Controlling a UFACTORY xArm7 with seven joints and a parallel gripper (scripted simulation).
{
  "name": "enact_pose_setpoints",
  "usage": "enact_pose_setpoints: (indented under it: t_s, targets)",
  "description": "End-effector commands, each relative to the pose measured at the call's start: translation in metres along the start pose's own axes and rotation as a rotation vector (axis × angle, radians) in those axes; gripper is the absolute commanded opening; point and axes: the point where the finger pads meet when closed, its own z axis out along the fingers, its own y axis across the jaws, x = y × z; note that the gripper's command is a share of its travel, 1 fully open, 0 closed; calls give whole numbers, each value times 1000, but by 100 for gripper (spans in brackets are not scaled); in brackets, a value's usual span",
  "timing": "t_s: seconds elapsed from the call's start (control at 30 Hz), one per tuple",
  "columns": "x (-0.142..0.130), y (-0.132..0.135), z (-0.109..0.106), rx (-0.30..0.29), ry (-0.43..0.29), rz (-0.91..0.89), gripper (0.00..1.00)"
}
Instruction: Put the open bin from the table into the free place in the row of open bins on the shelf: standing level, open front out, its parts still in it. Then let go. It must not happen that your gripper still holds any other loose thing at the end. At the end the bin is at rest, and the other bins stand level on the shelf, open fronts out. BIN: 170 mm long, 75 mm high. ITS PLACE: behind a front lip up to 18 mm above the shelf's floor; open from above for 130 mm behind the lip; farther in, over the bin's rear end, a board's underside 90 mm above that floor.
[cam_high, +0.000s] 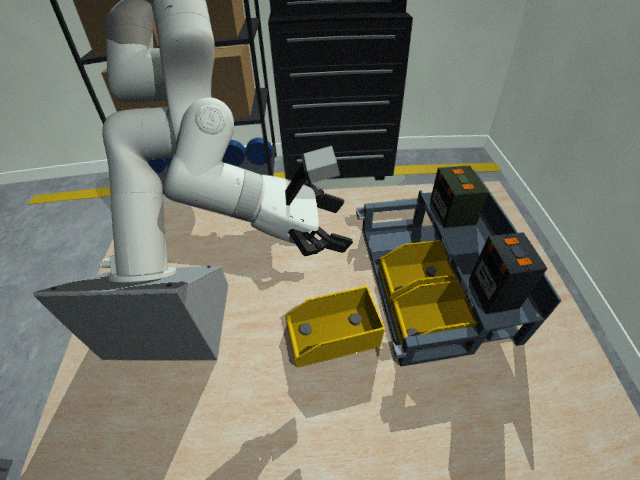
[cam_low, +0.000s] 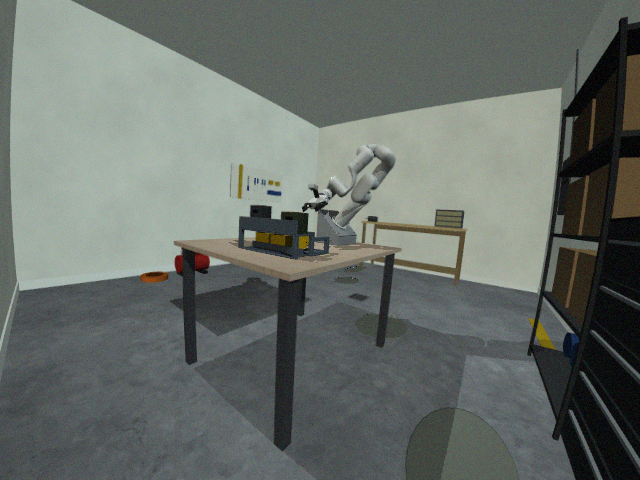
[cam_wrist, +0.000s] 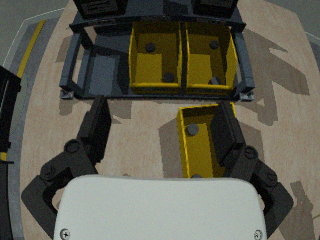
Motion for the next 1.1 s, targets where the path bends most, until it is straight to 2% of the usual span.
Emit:
enact_pose_setpoints:
  t_s: [0.0, 0.13, 0.53, 0.57, 0.7, 1.07]
  targets:
    - [3, -5, 3, -4, 2, -2, 100]
    - [10, -27, 17, -15, 0, -7, 100]
    - [10, -27, 17, -15, 0, -7, 100]
    - [3, -5, 3, -4, 2, -2, 100]
    - [10, -27, 17, -15, 0, -7, 100]
    - [10, -27, 17, -15, 0, -7, 100]
